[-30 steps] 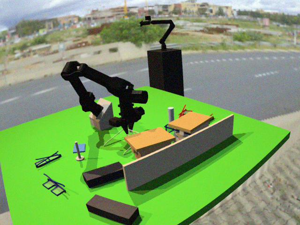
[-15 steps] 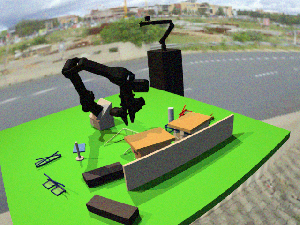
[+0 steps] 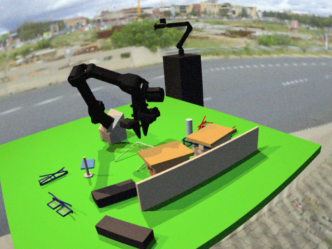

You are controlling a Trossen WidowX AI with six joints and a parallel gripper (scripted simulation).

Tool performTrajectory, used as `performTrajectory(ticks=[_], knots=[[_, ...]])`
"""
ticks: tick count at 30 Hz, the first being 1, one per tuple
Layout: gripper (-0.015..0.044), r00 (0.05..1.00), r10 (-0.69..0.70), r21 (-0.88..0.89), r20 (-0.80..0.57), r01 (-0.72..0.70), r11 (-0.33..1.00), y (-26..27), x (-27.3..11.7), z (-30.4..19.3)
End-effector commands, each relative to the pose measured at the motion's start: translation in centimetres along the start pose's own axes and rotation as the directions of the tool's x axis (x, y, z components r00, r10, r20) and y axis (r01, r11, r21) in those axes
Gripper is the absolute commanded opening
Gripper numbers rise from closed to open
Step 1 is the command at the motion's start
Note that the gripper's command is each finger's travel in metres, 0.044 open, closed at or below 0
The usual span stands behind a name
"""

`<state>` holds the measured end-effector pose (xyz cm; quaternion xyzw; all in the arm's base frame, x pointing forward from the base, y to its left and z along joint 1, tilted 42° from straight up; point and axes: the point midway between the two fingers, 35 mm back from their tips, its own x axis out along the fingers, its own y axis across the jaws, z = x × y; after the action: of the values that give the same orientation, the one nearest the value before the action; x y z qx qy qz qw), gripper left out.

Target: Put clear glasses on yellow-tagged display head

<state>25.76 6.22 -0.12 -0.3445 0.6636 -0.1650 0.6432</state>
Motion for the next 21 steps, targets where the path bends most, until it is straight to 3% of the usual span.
performTrajectory(ticks=[1,21], knots=[[0.014,1.0,0.005,0.013,0.005,-0.005,1.0,-0.1,-0.3,0.2],[0.014,1.0,0.006,0.012,0.006,-0.006,1.0,-0.1,2.1,0.3]])
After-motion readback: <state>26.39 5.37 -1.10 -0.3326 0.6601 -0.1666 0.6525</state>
